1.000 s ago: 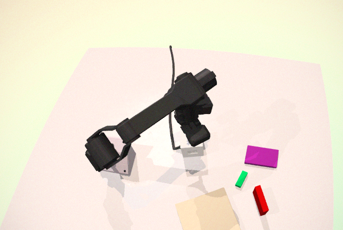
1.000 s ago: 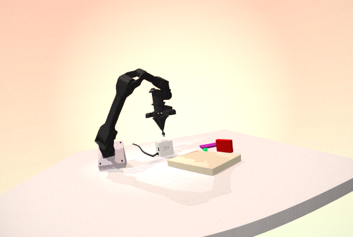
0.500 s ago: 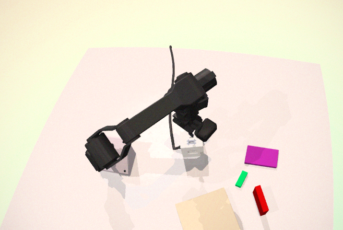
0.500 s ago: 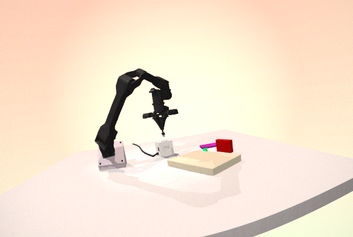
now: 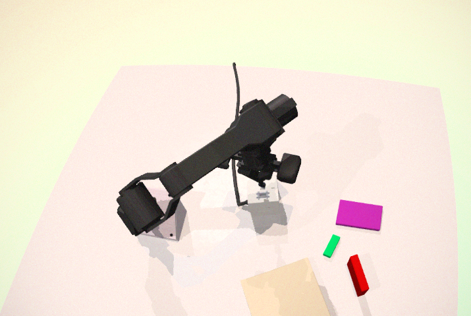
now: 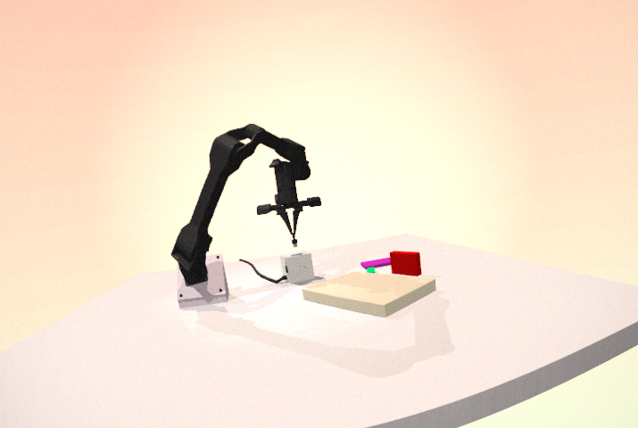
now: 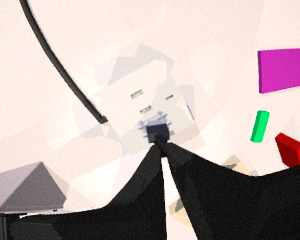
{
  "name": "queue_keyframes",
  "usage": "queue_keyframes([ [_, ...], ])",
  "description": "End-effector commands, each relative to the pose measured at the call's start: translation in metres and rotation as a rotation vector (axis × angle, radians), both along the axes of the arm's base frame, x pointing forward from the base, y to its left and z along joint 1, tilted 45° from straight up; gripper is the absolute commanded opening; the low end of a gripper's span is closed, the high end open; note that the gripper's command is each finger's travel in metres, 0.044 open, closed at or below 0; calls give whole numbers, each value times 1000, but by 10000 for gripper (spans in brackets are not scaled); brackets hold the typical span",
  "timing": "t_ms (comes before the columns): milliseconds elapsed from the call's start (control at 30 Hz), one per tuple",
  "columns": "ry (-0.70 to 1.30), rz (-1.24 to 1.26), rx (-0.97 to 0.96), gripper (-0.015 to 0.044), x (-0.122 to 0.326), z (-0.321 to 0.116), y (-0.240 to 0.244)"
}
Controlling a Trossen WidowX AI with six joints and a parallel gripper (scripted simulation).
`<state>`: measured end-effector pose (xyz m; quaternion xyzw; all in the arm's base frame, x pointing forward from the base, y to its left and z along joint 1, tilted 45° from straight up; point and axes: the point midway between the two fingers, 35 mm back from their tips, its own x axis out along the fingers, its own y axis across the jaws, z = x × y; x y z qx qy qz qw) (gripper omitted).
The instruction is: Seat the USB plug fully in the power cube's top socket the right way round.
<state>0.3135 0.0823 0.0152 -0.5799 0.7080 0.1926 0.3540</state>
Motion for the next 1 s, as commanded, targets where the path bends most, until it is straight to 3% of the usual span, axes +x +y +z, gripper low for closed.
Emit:
queue_keyframes([
  [0, 76, 81, 9, 0, 0, 0, 0],
  [367, 261, 277, 30, 0, 0, 0, 0],
  [967, 260, 276, 27, 0, 0, 0, -1],
])
